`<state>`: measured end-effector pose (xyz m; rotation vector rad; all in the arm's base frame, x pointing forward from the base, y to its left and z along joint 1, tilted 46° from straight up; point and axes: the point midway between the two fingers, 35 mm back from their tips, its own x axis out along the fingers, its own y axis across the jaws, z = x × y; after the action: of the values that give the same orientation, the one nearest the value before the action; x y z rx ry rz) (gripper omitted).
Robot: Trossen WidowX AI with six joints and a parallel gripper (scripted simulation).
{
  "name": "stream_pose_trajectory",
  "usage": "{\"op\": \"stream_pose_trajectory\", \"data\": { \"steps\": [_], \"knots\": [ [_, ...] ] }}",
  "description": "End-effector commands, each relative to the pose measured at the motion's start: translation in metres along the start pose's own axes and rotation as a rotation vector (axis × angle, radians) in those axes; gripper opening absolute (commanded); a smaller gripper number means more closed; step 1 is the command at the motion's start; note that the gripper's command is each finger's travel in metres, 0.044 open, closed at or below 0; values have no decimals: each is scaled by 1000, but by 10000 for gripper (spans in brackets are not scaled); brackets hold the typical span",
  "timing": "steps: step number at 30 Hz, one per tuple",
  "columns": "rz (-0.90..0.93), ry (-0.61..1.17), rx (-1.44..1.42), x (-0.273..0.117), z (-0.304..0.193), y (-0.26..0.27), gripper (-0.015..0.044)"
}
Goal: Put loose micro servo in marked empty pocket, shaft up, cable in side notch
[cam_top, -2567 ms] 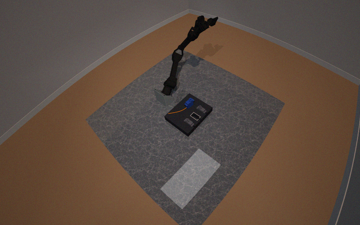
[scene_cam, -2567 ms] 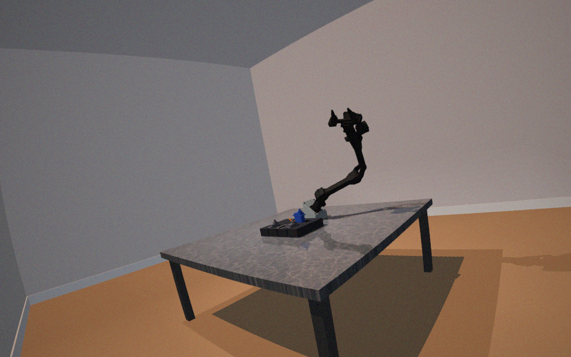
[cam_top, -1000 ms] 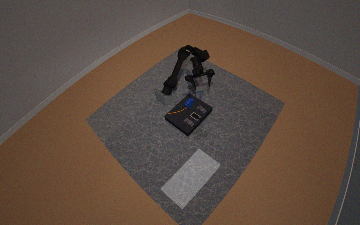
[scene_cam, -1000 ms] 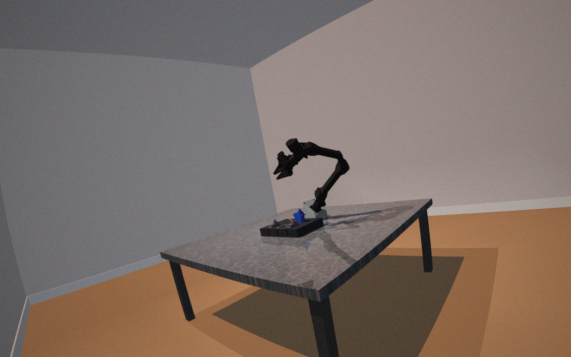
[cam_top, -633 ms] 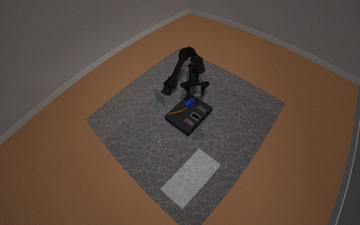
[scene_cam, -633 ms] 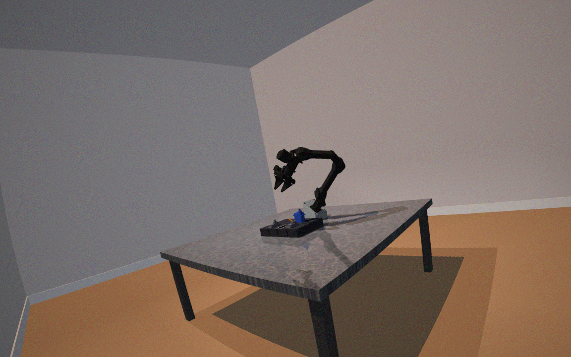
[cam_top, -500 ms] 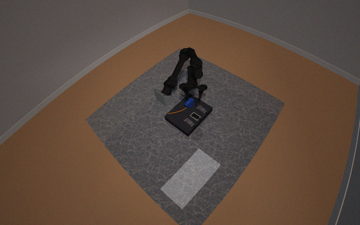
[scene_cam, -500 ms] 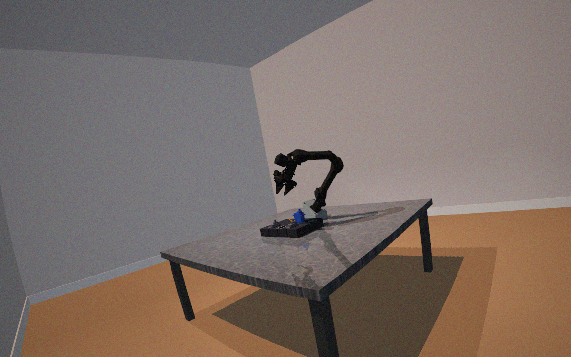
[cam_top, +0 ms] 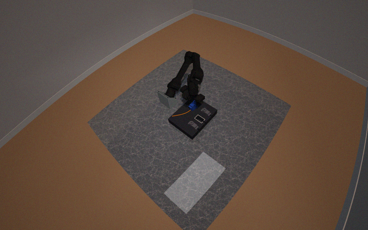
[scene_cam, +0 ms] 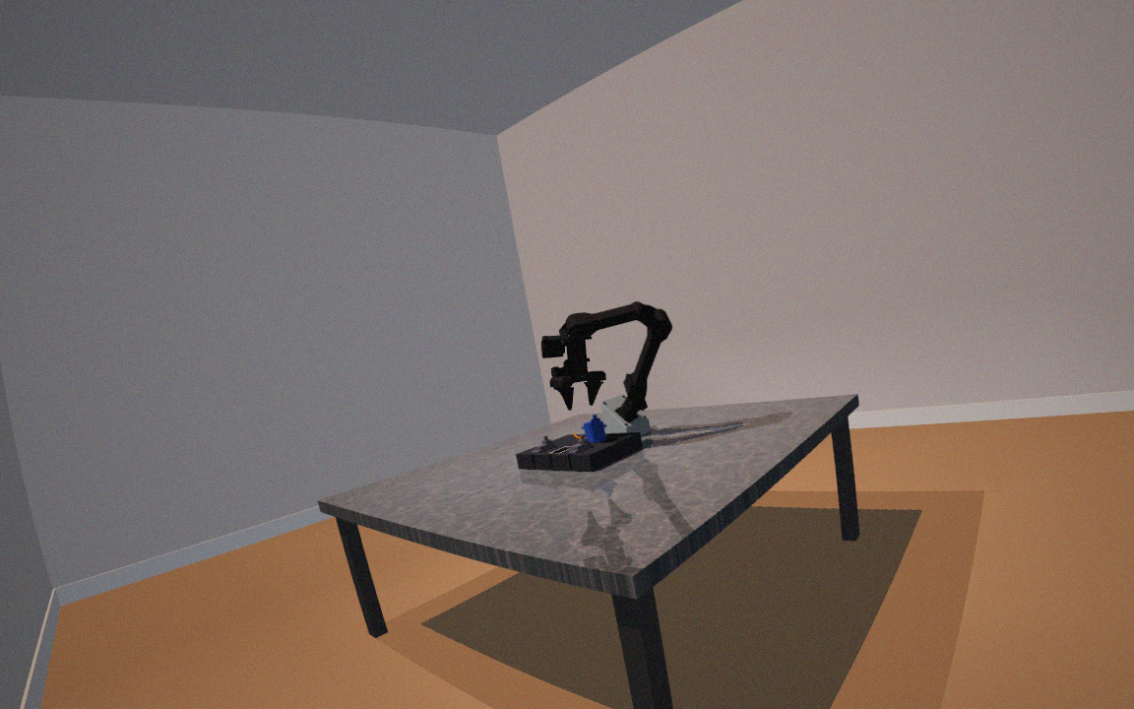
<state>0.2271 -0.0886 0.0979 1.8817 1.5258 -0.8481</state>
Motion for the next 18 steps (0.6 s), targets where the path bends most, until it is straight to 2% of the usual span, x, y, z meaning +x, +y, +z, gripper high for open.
{"op": "stream_pose_trajectory", "data": {
  "steps": [1,18],
  "knots": [
    [-60,77,58,11,-5,-13,440],
    [-71,92,70,41,-10,-17,440]
  ]
}}
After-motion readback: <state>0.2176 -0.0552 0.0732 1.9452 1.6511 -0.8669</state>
